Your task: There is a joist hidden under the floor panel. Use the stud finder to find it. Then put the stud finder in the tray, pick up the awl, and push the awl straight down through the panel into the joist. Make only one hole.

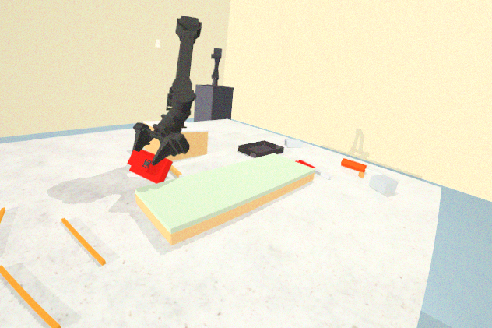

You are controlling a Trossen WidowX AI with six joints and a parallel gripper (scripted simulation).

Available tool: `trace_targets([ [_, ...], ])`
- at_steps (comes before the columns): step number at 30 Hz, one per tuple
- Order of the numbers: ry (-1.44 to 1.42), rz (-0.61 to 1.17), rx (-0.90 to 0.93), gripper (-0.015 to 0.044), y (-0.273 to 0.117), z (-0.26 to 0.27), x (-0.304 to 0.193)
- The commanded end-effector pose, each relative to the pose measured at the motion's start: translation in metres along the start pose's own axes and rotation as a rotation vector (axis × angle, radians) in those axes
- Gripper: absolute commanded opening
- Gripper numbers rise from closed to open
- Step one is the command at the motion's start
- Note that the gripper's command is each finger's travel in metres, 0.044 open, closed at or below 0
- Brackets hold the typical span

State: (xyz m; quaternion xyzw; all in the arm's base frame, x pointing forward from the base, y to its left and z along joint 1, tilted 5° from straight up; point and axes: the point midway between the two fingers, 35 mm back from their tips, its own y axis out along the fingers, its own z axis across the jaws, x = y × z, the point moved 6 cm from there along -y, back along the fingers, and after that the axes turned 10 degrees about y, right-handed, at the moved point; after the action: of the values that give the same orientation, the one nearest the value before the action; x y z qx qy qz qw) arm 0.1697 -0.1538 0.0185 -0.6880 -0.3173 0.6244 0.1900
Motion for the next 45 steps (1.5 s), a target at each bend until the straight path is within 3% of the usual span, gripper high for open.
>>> trace_targets([
  [1,0.004,0.023,0.001,0.0000,0.000,0.000,0.000],
  [45,0.005,0.162,-0.023,0.0000,0.001,0.003,0.013],
])
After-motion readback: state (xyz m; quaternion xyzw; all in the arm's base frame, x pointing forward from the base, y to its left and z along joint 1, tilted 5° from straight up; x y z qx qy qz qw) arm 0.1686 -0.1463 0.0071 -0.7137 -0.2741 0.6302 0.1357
